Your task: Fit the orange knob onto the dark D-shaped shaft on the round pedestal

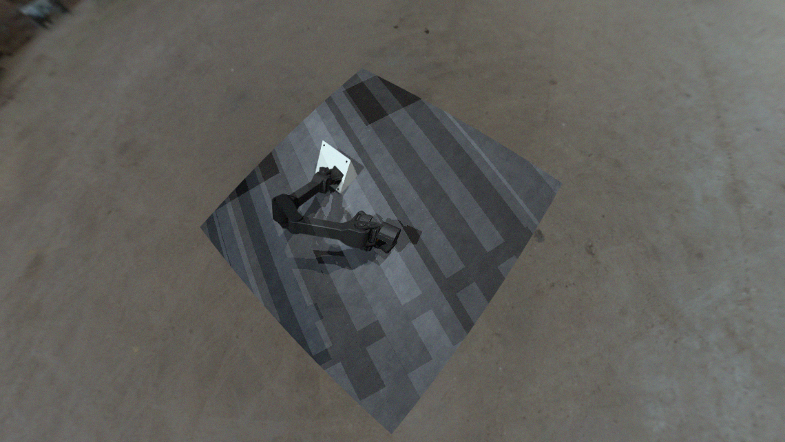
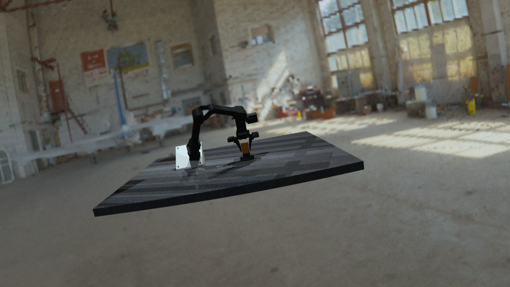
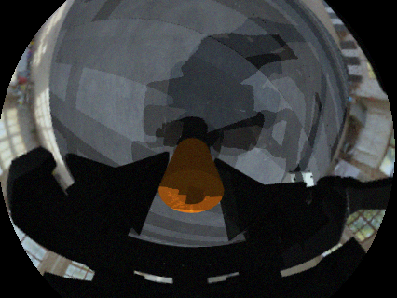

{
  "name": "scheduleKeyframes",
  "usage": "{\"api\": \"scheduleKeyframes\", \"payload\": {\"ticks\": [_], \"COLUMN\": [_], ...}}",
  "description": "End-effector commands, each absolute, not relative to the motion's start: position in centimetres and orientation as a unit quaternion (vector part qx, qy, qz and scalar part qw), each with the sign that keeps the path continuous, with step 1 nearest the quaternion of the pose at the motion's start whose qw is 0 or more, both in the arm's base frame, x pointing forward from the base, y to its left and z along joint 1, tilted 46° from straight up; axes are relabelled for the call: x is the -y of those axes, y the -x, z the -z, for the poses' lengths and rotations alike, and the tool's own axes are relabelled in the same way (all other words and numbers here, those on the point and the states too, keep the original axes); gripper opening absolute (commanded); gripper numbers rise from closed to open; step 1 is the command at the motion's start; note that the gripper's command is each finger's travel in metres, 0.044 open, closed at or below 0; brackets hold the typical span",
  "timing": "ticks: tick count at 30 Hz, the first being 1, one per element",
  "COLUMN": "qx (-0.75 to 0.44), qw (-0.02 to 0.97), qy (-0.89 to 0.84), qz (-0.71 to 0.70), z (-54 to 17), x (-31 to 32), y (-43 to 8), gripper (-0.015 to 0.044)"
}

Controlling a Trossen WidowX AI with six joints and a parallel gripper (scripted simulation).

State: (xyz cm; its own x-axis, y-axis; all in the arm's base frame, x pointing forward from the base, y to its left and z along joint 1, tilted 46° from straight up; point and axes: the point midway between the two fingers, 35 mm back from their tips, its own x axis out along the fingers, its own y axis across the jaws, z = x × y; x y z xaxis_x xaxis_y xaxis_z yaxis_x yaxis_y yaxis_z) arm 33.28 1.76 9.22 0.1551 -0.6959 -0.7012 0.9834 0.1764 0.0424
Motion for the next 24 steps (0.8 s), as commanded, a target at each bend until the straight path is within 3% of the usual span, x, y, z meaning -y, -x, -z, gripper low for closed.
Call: {"api": "scheduleKeyframes", "payload": {"ticks": [1, 5, 12, 19, 24], "qx": [-0.278, -0.278, -0.278, -0.285, -0.285], "qw": [0.714, 0.714, 0.714, 0.721, 0.722], "qy": [-0.258, -0.258, -0.258, -0.253, -0.252], "qz": [0.588, 0.588, 0.588, 0.579, 0.578], "z": [-9.2, -9.2, -9.4, -15.2, -15.8], "x": [-1.7, -1.7, -1.9, -7.9, -8.6], "y": [-33.3, -33.3, -33.3, -32.0, -32.1], "gripper": [0.0341, 0.044, 0.044, 0.044, 0.044]}}
